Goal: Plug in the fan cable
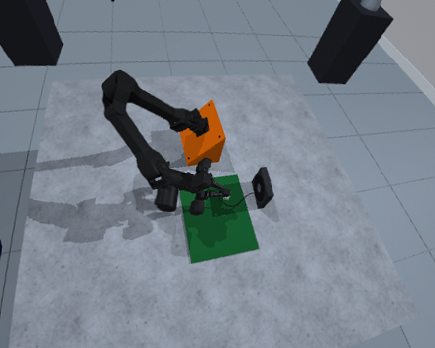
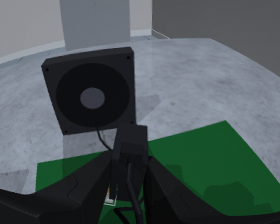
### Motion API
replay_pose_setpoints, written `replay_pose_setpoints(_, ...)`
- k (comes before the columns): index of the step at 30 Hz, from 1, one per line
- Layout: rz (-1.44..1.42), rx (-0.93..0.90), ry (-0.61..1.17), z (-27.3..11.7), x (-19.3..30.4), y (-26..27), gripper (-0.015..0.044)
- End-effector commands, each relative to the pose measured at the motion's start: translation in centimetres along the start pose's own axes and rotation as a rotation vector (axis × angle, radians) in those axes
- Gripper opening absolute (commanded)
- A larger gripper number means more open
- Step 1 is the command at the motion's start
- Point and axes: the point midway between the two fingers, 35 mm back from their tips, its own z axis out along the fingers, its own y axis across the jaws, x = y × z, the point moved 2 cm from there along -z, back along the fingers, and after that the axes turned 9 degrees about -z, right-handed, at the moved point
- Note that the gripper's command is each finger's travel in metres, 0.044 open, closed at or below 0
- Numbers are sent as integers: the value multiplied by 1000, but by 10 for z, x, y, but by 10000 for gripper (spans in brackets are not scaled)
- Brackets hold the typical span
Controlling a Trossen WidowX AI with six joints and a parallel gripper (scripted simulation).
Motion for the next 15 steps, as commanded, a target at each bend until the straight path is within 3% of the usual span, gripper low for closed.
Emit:
replay_pose_setpoints(1,-38,46,-50,-5,-1,-1,0)
replay_pose_setpoints(15,-128,170,-156,-18,1,-2,0)
